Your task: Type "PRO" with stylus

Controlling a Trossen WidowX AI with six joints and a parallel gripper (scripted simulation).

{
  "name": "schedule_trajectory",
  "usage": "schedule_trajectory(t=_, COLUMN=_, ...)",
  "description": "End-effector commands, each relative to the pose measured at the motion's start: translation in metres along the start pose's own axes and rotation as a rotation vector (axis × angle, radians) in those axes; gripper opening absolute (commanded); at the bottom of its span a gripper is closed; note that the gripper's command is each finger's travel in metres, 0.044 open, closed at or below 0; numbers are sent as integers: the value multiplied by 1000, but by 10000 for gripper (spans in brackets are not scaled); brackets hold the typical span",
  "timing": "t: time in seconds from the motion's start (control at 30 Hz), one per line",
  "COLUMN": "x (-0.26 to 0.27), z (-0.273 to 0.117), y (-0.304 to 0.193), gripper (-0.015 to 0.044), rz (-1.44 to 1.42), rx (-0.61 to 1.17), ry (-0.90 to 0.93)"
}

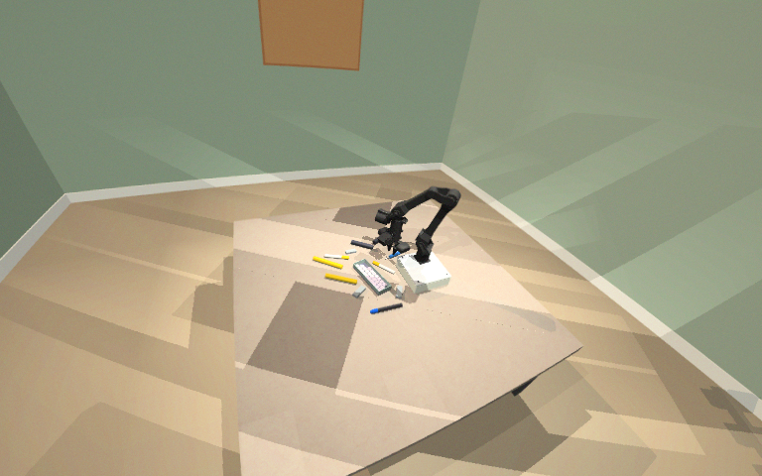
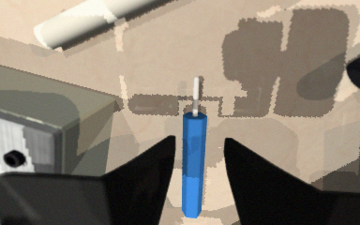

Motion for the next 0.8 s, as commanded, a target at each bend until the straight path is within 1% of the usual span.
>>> schedule_trajectory(t=0.0, x=2, z=4, y=-2, gripper=150, rz=3, rx=11, ry=8)
schedule_trajectory(t=0.77, x=2, z=15, y=-2, gripper=150, rz=3, rx=11, ry=8)
Point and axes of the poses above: the point midway between the two fingers, 35 mm back from their tips, its own z axis out along the fingers, its own x axis across the jaws, y = z × x, the point moved 6 cm from there along -z, back along the fingers, and after that the axes turned 11 degrees about z, right-handed, at the moved point
